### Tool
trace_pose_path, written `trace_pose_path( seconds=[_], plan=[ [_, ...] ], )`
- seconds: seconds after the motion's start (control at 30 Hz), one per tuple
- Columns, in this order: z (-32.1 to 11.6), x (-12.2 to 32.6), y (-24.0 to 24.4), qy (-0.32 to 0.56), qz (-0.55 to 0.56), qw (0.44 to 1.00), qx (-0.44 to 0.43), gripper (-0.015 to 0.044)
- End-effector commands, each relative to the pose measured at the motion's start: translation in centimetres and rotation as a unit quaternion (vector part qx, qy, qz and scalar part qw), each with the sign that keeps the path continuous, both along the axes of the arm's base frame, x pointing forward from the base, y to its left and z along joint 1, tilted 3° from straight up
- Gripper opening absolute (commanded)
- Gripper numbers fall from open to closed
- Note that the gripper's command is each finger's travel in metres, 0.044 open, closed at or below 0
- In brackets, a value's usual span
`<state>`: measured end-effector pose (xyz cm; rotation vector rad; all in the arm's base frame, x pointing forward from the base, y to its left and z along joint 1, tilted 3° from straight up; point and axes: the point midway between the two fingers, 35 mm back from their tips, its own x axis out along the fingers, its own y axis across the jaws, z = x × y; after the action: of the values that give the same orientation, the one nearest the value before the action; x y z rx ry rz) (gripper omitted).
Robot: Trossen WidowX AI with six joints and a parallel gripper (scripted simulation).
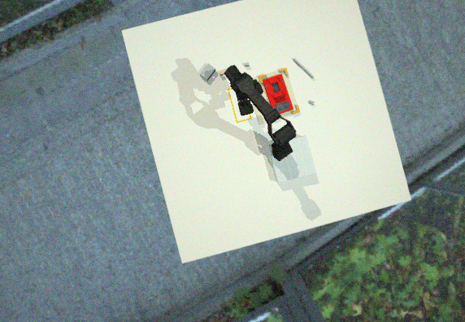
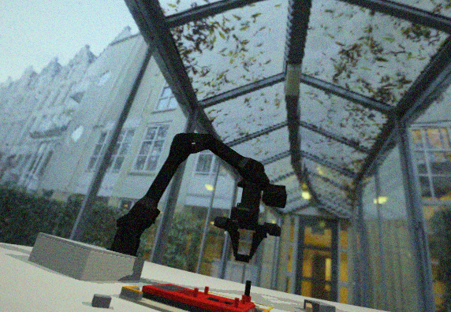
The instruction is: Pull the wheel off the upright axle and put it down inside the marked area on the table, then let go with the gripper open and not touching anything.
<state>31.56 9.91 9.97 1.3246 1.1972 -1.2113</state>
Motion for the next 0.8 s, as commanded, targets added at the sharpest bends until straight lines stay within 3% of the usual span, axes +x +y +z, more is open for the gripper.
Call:
trace_pose_path(
  seconds=[0.0,0.37,0.77],
  plan=[
    [0.1,-0.4,0.4,-0.003,-0.004,1.0,0.0,0.0],
    [-2.5,-0.2,0.6,-0.003,-0.004,1.0,0.0,0.0],
    [-9.9,0.0,1.0,-0.003,-0.004,1.0,0.0,0.0]
  ],
)
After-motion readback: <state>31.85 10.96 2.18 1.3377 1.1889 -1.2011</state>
